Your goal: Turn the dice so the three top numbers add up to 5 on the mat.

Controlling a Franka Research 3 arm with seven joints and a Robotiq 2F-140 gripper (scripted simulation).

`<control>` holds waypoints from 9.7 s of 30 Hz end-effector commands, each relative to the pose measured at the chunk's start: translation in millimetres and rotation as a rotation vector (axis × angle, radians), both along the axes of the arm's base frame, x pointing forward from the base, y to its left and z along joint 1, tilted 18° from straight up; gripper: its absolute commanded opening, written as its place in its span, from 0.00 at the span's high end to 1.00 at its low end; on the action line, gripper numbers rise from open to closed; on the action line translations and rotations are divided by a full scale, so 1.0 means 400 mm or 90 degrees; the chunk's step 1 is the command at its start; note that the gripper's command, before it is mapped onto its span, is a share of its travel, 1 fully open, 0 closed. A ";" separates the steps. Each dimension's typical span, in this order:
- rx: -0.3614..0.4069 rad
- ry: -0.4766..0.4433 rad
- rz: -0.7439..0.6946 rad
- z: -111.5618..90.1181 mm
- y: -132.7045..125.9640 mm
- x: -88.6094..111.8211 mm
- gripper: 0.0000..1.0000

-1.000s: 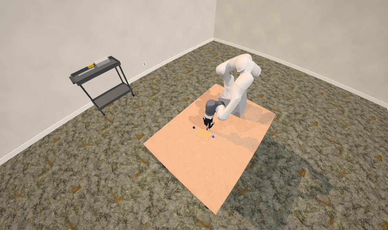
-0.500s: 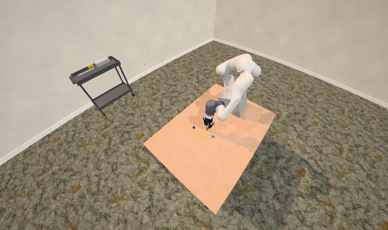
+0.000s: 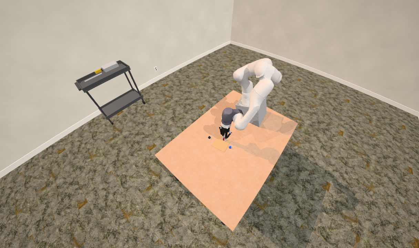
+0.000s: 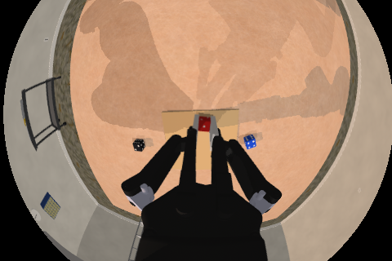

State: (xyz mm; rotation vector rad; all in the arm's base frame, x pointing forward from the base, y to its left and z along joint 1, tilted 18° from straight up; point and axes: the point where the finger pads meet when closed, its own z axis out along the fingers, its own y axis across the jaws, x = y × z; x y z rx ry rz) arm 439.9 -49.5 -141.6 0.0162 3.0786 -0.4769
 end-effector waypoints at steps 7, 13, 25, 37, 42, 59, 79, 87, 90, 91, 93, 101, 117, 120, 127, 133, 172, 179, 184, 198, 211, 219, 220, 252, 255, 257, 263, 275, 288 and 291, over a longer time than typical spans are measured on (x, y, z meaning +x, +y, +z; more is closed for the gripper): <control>-0.001 0.000 0.003 -0.006 -0.003 0.001 0.91; -0.001 0.000 0.003 -0.006 -0.003 0.001 0.91; -0.001 0.000 0.003 -0.006 -0.003 0.001 0.91; -0.001 0.000 0.003 -0.006 -0.003 0.001 0.91; -0.001 0.000 0.003 -0.006 -0.003 0.001 0.91; -0.001 0.000 0.003 -0.006 -0.003 0.001 0.79; -0.001 0.000 0.003 0.020 0.005 0.000 0.79; -0.001 0.000 0.003 0.115 0.036 -0.002 0.79; -0.001 0.000 0.003 0.152 0.048 -0.003 0.79; -0.001 0.000 0.003 0.164 0.051 -0.004 0.79; -0.001 0.000 0.003 0.182 0.057 -0.004 0.79; -0.001 0.000 0.003 0.208 0.065 -0.005 0.79; -0.001 0.000 0.003 0.209 0.065 -0.005 0.00; -0.001 0.000 0.003 0.209 0.065 -0.005 0.00; 0.001 -0.018 -0.046 0.202 0.081 0.007 0.00; 0.004 -0.049 -0.138 0.190 0.108 0.024 0.00; 0.014 -0.156 -0.477 0.139 0.207 0.070 0.00; 0.015 -0.172 -0.529 0.130 0.223 0.075 0.00; 0.016 -0.187 -0.578 0.121 0.238 0.079 0.00; 0.017 -0.216 -0.674 0.103 0.266 0.086 0.00; 0.017 -0.218 -0.682 0.101 0.269 0.086 0.79; 0.017 -0.218 -0.682 0.101 0.269 0.086 0.79; 0.017 -0.218 -0.682 0.101 0.269 0.086 0.79; 0.017 -0.218 -0.683 0.087 0.264 0.087 0.79; 0.017 -0.218 -0.683 0.079 0.262 0.087 0.79; 0.017 -0.218 -0.683 0.073 0.260 0.087 0.79; 0.017 -0.218 -0.683 0.053 0.254 0.088 0.79; 0.017 -0.218 -0.683 0.015 0.242 0.089 0.79; 0.017 -0.218 -0.683 -0.015 0.233 0.091 0.79; 0.017 -0.218 -0.683 -0.019 0.232 0.091 0.79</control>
